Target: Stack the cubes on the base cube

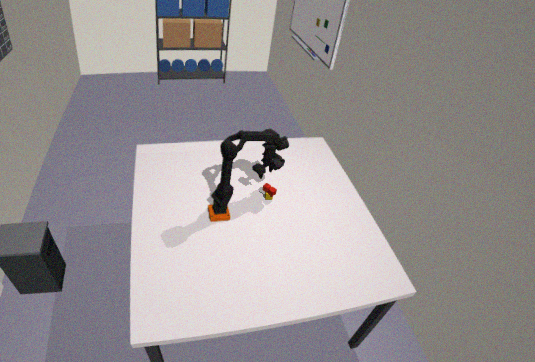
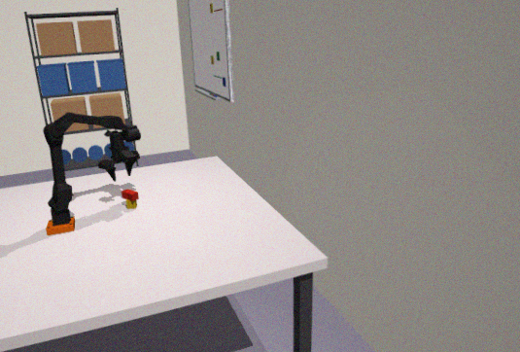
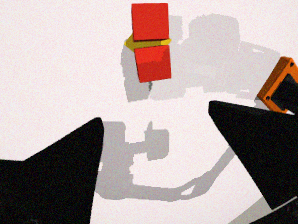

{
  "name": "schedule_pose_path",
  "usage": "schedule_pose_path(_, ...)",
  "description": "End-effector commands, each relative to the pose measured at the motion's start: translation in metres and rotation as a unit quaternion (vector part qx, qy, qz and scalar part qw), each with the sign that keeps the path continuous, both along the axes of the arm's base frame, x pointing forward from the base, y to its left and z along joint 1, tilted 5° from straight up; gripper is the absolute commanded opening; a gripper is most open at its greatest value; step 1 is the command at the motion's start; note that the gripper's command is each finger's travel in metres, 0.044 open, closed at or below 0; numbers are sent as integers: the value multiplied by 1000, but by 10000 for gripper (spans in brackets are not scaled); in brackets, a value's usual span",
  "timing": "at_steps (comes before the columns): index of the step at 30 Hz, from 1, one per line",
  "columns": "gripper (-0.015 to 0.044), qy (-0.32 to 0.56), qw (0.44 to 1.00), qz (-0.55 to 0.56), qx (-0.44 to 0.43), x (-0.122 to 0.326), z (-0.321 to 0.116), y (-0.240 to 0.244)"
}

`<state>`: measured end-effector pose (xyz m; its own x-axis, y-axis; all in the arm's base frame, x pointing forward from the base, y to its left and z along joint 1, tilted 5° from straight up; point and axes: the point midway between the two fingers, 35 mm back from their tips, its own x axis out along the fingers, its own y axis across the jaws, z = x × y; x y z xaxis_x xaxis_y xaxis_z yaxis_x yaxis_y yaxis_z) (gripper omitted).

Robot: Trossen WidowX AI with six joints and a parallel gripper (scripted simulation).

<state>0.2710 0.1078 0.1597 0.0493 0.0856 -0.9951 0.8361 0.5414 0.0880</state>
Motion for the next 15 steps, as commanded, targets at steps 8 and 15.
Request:
schedule_pose_path(8,400,0,1000,8,3,-25,7,69)
schedule_pose_path(15,400,0,1000,8,3,-25,7,69)
